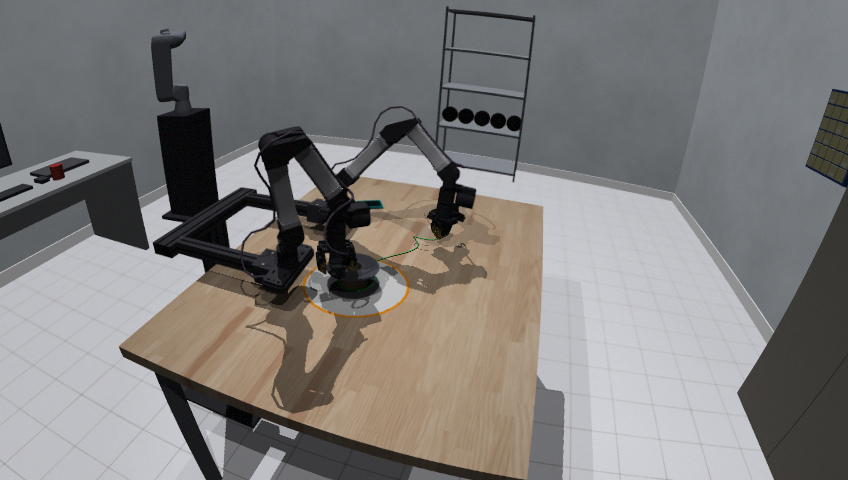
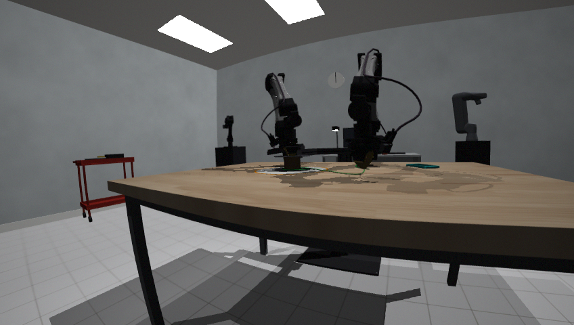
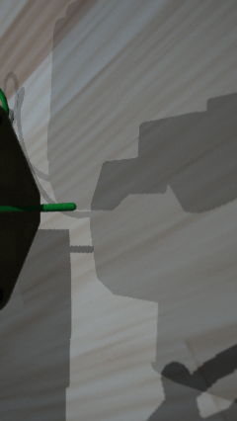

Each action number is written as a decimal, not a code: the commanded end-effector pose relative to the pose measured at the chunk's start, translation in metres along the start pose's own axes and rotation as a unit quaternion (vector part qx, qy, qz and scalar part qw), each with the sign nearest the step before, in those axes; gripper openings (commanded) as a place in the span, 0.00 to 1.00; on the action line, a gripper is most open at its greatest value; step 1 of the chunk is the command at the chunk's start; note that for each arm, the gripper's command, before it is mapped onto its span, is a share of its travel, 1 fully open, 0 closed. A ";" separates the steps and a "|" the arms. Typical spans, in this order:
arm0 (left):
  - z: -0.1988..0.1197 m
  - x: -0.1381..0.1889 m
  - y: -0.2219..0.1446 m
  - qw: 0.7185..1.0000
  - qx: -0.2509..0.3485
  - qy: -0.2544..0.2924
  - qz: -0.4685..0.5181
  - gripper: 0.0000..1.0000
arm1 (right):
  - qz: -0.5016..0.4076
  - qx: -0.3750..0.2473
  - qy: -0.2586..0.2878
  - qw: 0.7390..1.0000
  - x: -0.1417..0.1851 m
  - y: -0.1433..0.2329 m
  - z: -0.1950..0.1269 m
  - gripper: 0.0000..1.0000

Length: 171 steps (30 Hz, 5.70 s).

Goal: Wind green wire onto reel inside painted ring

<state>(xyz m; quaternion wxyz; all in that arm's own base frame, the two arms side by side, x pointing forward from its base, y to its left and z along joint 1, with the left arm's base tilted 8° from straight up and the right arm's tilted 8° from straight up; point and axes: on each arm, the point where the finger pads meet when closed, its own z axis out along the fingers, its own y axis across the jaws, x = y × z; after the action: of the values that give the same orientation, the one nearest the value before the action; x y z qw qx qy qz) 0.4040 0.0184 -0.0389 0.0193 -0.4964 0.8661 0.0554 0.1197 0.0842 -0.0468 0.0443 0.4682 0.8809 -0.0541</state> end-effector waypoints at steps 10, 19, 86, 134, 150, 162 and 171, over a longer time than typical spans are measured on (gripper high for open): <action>-0.029 -0.020 -0.011 0.999 0.030 -0.024 0.003 0.00 | 0.003 -0.014 -0.003 1.000 0.000 0.007 -0.003 0.56; -0.026 -0.013 -0.011 0.999 0.030 -0.024 0.002 0.00 | -0.042 -0.014 -0.003 0.999 -0.007 0.010 0.000 0.56; -0.017 0.059 -0.011 0.997 0.030 0.076 0.004 0.00 | -0.992 0.004 -0.014 -0.126 0.007 0.108 -0.002 0.70; -0.020 0.059 -0.013 0.998 0.030 0.061 0.007 0.00 | -0.780 -0.010 0.008 0.626 -0.048 0.006 -0.035 0.81; -0.018 0.059 -0.013 0.998 0.030 0.061 0.007 0.00 | -0.512 -0.030 0.019 0.858 0.012 -0.001 -0.030 0.81; -0.017 0.061 -0.012 0.998 0.030 0.061 0.007 0.00 | -0.204 -0.015 0.029 0.978 0.000 0.013 -0.032 0.81; -0.018 0.061 -0.010 0.998 0.030 0.061 0.007 0.00 | 0.003 -0.014 -0.003 1.000 -0.001 0.010 -0.032 0.81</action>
<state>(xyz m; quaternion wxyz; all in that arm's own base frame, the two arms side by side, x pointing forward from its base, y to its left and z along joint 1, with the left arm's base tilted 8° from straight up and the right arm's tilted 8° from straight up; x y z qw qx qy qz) 0.3708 -0.0366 -0.0487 -0.0518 -0.4946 0.8674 0.0157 0.1180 0.0893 -0.0207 0.0103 0.3830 0.9228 -0.0398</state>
